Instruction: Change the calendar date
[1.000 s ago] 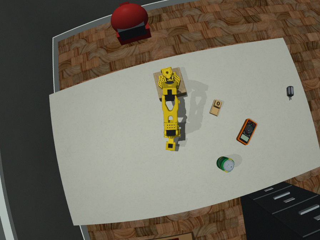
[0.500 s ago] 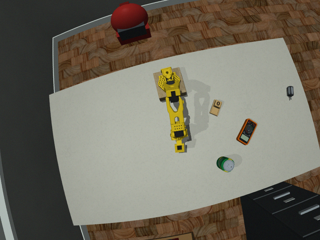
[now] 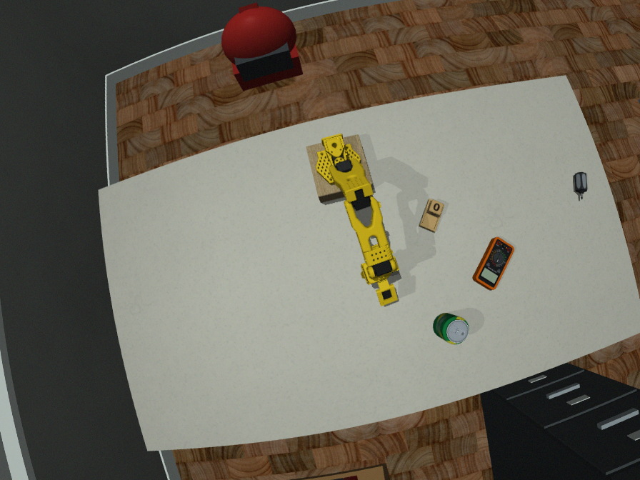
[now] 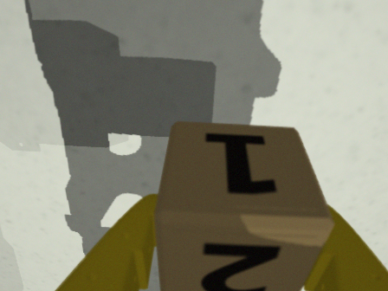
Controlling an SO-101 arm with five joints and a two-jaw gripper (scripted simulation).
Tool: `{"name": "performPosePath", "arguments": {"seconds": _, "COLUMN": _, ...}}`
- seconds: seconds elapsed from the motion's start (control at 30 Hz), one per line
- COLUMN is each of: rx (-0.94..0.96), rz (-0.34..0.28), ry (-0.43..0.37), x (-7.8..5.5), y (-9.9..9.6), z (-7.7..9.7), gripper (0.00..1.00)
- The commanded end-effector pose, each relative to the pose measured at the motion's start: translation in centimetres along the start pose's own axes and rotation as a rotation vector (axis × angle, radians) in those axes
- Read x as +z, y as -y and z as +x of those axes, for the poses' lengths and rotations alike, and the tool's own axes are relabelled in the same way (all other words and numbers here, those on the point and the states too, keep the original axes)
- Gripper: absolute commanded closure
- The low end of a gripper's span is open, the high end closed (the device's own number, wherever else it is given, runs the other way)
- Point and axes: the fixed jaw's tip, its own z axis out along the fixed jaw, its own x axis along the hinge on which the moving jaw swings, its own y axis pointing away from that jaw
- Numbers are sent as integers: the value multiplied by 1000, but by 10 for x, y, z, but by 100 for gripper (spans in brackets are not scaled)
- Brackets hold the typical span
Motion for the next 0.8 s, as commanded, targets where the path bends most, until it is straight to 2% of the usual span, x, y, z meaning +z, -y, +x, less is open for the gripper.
{"name": "performPosePath", "arguments": {"seconds": 0.0, "rx": -27, "rz": -1, "ry": -12, "x": 1, "y": -4, "z": 0, "gripper": 100}}
{"name": "performPosePath", "arguments": {"seconds": 0.77, "rx": -44, "rz": -1, "ry": -10, "x": 0, "y": -4, "z": 0, "gripper": 100}}
